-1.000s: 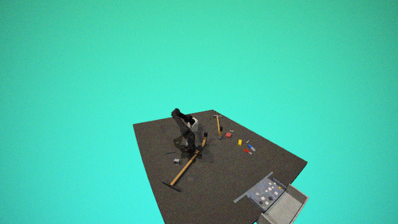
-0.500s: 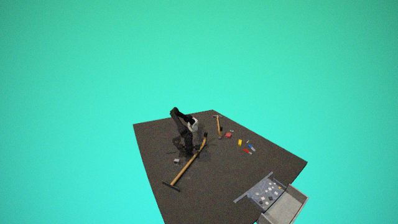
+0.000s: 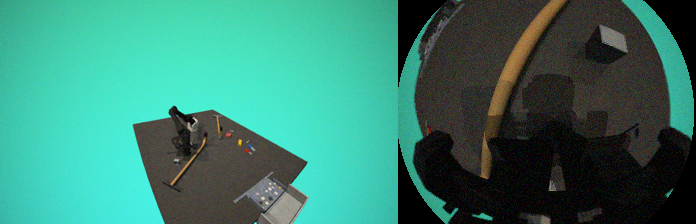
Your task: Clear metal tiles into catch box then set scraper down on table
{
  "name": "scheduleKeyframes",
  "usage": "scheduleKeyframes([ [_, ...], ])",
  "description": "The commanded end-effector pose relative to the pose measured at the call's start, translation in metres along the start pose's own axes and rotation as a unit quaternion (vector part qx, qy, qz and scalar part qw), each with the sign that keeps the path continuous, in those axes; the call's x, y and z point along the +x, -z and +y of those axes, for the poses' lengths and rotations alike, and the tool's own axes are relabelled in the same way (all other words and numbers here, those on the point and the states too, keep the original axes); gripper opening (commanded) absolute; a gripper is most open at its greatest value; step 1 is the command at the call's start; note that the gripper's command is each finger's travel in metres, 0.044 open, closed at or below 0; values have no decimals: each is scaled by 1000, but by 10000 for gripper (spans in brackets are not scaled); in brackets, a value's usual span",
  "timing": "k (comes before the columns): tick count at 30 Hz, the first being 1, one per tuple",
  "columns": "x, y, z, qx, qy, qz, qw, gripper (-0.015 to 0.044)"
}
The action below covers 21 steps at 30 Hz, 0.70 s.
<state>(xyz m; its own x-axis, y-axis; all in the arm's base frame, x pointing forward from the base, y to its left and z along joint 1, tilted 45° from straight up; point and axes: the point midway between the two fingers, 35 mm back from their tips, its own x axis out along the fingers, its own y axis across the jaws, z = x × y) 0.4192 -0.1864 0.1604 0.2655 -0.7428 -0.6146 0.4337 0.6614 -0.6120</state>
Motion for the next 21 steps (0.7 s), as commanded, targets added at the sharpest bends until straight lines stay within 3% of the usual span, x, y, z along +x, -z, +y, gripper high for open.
scheduleKeyframes([
  [1,-2,6,-7,-1,-2,0,1000,0],
  [21,-6,27,-32,-1,-3,2,1000,0],
])
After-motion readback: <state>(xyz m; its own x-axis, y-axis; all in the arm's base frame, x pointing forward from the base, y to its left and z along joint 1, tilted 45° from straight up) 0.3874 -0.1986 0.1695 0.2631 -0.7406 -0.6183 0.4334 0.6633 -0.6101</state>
